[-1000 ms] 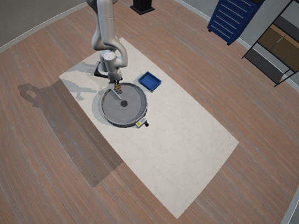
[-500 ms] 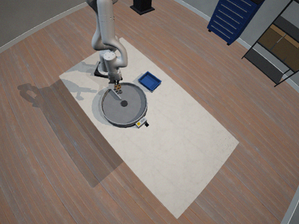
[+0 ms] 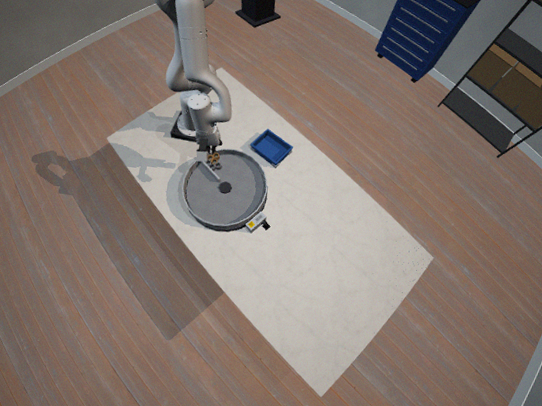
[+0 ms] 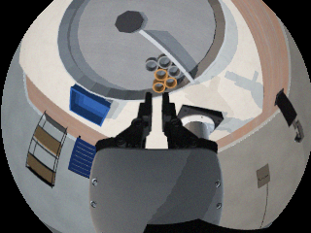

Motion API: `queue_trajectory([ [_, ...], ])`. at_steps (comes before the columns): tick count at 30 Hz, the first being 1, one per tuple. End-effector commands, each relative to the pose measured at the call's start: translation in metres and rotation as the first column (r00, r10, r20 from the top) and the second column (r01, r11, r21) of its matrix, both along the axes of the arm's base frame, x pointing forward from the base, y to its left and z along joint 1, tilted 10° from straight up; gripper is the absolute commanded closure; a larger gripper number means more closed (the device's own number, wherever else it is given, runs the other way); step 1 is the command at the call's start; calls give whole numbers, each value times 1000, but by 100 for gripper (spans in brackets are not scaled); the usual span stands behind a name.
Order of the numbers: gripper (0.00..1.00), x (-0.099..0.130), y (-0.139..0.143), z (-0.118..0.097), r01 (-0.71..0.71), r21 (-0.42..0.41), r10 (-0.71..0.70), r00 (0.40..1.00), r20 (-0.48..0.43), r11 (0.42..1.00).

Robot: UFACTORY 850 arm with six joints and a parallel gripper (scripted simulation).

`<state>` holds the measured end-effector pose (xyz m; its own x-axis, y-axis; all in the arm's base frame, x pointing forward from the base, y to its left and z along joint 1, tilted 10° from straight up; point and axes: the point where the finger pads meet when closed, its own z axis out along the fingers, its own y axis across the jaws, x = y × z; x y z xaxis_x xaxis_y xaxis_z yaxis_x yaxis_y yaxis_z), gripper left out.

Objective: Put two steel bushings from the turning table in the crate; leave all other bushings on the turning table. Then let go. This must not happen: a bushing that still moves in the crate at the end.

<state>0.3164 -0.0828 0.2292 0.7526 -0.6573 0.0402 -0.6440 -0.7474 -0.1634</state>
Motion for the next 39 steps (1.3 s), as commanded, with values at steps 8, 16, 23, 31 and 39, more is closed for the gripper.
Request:
queue_trajectory([
  [8, 87, 1, 0, 1, 0, -1, 0, 1000, 2, 1000],
  [16, 87, 1, 0, 1, 0, -1, 0, 1000, 2, 1000],
  [23, 87, 1, 0, 1, 0, -1, 0, 1000, 2, 1000],
  [31, 87, 1, 0, 1, 0, -1, 0, 1000, 2, 1000],
  [39, 60, 1, 0, 1, 0, -1, 0, 1000, 2, 1000],
])
